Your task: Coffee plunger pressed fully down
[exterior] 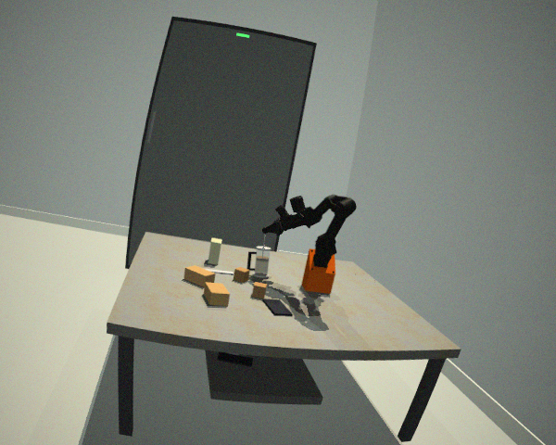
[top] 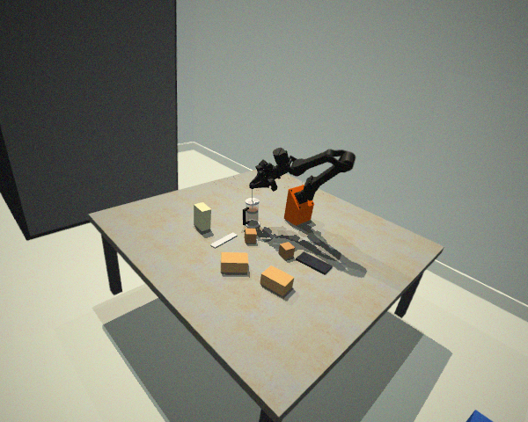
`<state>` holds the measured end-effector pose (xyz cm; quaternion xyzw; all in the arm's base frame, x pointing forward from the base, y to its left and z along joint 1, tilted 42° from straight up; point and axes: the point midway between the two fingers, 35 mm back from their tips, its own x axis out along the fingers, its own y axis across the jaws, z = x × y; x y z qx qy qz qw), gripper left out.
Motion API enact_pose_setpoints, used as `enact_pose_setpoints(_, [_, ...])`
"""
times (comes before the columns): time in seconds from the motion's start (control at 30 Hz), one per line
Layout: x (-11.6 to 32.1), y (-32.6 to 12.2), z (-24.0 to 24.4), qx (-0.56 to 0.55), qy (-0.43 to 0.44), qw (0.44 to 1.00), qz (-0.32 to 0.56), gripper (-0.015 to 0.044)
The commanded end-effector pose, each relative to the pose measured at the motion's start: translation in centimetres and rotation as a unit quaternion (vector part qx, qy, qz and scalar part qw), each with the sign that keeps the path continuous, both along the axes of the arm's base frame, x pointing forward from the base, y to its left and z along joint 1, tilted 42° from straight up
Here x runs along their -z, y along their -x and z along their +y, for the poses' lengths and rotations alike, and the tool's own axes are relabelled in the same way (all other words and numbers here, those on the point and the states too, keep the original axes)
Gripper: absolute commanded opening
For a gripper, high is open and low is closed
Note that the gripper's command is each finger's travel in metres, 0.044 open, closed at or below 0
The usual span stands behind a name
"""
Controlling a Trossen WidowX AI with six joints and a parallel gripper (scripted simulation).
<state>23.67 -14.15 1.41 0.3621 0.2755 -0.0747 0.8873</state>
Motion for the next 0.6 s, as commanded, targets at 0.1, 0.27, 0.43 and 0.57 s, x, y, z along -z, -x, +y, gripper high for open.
enact_pose_setpoints(0.1, [2.1, 0.4, 1.6, -0.001, -0.017, 1.0, 0.018, 0.0116])
enact_pose_setpoints(0.27, [2.7, 0.2, 2.1, -0.001, -0.017, 1.0, 0.018, 0.0116])
enact_pose_setpoints(0.43, [3.3, 0.0, 2.7, 0.0, -0.018, 1.0, 0.017, 0.0116])
enact_pose_setpoints(0.57, [3.8, -0.2, 3.1, 0.0, -0.018, 1.0, 0.016, 0.0116])
